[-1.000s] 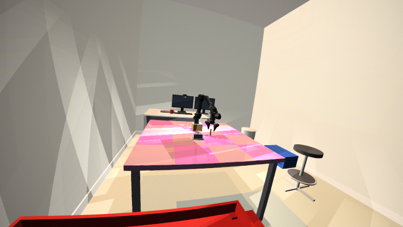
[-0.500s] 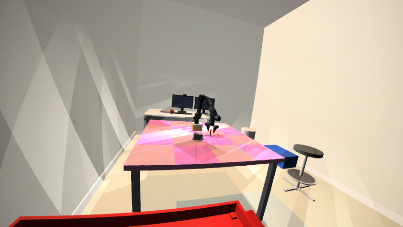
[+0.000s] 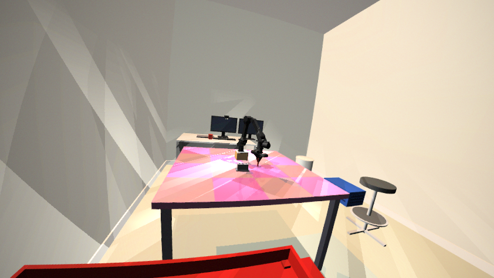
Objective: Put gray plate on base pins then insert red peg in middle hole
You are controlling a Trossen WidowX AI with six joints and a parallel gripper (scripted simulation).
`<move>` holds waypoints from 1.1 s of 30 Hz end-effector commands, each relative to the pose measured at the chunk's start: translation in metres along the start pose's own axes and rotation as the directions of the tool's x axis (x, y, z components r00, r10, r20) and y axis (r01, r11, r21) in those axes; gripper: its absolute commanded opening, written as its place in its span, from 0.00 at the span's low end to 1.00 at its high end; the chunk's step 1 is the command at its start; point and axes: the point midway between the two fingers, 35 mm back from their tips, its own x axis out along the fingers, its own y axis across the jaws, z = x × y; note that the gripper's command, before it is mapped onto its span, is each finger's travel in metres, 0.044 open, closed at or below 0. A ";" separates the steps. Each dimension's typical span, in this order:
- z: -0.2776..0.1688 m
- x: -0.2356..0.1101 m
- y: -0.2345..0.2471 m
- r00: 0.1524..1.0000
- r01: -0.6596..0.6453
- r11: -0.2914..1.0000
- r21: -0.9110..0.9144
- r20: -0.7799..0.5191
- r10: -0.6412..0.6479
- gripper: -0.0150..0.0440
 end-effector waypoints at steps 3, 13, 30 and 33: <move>0.000 0.000 0.000 1.000 -0.001 1.000 -0.005 -0.002 0.001 0.25; 0.000 -0.002 0.001 1.000 -0.001 1.000 -0.005 -0.002 0.001 0.25; -0.001 -0.052 0.006 1.000 -0.002 1.000 -0.005 -0.003 0.002 0.25; -0.001 -0.062 0.007 1.000 -0.002 1.000 -0.005 -0.003 0.002 0.25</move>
